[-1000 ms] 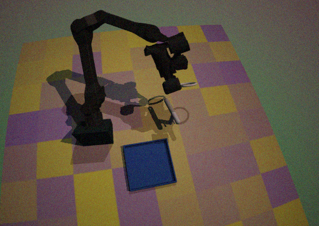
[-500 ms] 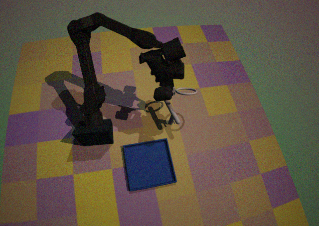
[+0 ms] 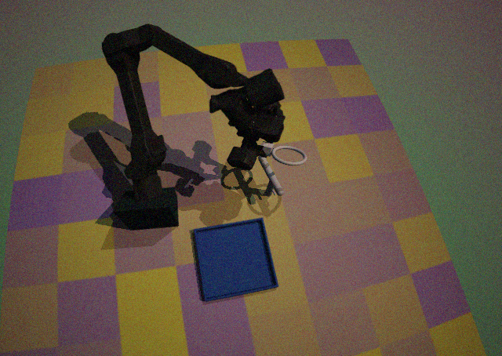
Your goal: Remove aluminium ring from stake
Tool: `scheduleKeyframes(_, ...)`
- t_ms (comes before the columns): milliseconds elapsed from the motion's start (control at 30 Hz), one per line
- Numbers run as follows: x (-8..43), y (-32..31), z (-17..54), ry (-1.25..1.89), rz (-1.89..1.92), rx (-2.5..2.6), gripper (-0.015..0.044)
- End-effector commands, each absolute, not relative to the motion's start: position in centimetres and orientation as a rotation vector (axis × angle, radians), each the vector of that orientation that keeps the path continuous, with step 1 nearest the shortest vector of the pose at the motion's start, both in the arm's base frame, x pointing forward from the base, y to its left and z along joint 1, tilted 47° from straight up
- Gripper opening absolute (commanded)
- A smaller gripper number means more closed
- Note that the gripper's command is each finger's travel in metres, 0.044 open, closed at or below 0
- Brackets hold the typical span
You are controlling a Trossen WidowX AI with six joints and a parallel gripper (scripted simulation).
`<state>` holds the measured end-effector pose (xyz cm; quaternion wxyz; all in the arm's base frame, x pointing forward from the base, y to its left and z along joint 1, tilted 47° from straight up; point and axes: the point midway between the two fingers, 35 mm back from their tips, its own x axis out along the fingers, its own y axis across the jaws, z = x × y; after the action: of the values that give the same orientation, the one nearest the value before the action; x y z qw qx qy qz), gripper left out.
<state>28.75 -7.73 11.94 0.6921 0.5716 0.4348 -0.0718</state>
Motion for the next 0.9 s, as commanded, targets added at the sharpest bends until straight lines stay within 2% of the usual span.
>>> scheduleKeyframes(0,28.3,-8.1,11.9,0.933,-0.199,1.381,0.0)
scheduleKeyframes(867,25.3,-8.8,9.4,0.788,-0.406,1.958,0.0)
